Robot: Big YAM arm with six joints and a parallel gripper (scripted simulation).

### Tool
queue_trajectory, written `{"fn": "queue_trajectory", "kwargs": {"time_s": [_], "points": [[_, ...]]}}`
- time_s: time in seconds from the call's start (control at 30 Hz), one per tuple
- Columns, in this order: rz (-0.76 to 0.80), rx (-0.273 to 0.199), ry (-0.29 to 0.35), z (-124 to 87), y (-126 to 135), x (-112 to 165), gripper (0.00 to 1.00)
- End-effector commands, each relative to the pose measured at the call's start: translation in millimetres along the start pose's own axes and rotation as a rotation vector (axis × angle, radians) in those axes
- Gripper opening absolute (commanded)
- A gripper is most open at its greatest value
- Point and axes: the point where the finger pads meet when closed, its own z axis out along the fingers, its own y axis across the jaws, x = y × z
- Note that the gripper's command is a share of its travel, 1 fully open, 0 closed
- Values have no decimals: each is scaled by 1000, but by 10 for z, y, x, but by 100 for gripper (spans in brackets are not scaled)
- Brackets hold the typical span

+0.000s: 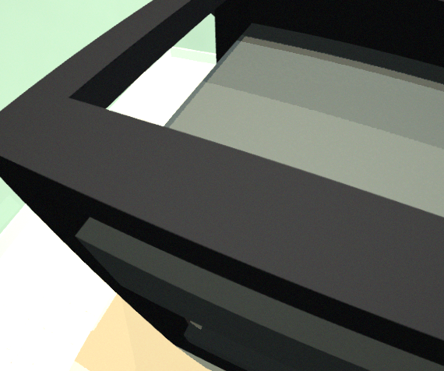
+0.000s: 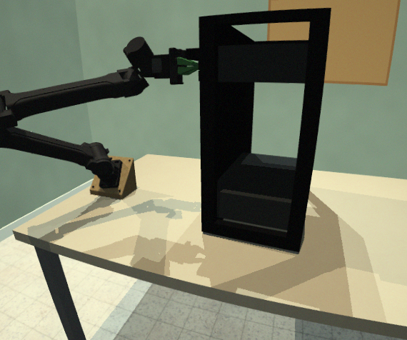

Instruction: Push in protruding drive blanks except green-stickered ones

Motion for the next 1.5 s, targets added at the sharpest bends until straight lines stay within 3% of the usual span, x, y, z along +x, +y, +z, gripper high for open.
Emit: {"fn": "queue_trajectory", "kwargs": {"time_s": [0.0, 0.33, 0.37, 0.43, 0.7, 0.93, 1.47], "points": [[37, -4, -36, 218, 206, -184, 0], [33, -2, -36, 148, 214, -177, 0], [44, -29, -28, 6, 334, -191, 0], [-6, -5, 0, -194, 96, -20, 0], [-5, -6, -2, -850, 88, -35, 0], [-5, -6, -2, -1014, 86, -39, 0], [-8, 7, -8, -970, 39, -32, 0]]}}
